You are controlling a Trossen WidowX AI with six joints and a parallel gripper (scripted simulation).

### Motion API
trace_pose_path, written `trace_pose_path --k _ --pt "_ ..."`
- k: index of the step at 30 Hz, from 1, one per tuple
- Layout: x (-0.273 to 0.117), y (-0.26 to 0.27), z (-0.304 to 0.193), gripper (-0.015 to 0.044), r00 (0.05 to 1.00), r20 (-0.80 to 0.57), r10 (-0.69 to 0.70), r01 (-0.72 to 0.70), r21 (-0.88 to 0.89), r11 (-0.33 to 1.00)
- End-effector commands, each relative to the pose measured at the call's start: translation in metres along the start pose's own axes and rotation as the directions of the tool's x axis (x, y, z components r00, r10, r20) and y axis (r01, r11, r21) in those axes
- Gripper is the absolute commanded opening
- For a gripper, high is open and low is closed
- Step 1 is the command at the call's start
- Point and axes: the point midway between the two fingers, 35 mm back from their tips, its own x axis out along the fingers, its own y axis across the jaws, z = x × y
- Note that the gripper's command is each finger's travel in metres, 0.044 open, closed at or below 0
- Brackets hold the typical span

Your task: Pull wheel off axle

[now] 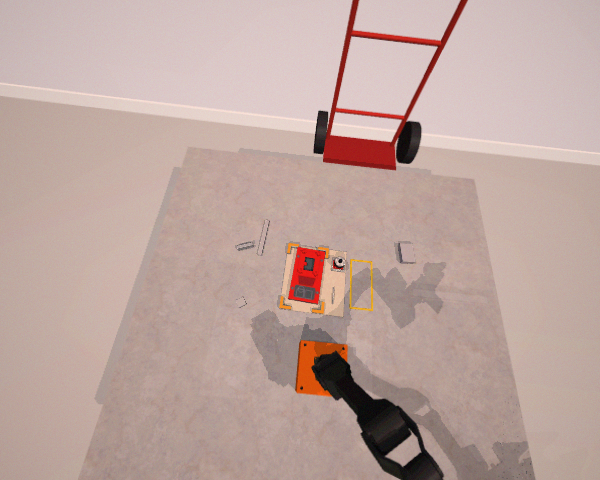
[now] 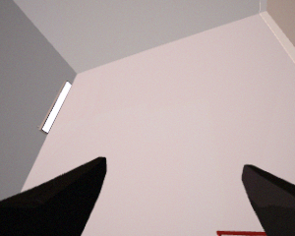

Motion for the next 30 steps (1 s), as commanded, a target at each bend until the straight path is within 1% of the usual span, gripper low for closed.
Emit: trace_pose_path --k 1,2,4,7,10,11,13,17,20,23,26,30 --pt "0.001 0.000 0.000 0.0374 1.000 -0.003 0.002 -0.002 0.012 1.000" --pt "0.005 -0.001 0.000 0.0347 1.000 -0.014 0.007 -0.006 0.047 0.999" --pt "0.021 -0.004 0.002 0.0300 0.998 -0.048 0.026 -0.017 0.176 0.984" --pt "0.046 -0.010 0.003 0.0300 0.994 -0.096 0.057 -0.016 0.383 0.924" --pt "0.073 -0.018 0.004 0.0300 0.988 -0.132 0.084 0.007 0.571 0.821" --pt "0.074 -0.015 0.004 0.0300 0.987 -0.128 0.100 0.001 0.618 0.786" --pt "0.085 -0.017 0.004 0.0300 0.983 -0.134 0.122 0.012 0.719 0.695" --pt "0.123 -0.034 0.003 0.0300 0.977 -0.163 0.139 0.080 0.880 0.468" --pt "0.152 -0.050 0.000 0.0300 0.974 -0.177 0.144 0.133 0.952 0.274" --pt "0.177 -0.066 -0.014 0.0300 0.966 -0.213 0.147 0.195 0.972 0.128" --pt "0.201 -0.083 -0.020 0.0300 0.966 -0.217 0.139 0.225 0.973 -0.049" --pt "0.233 -0.109 -0.031 0.0300 0.969 -0.219 0.116 0.243 0.929 -0.279"
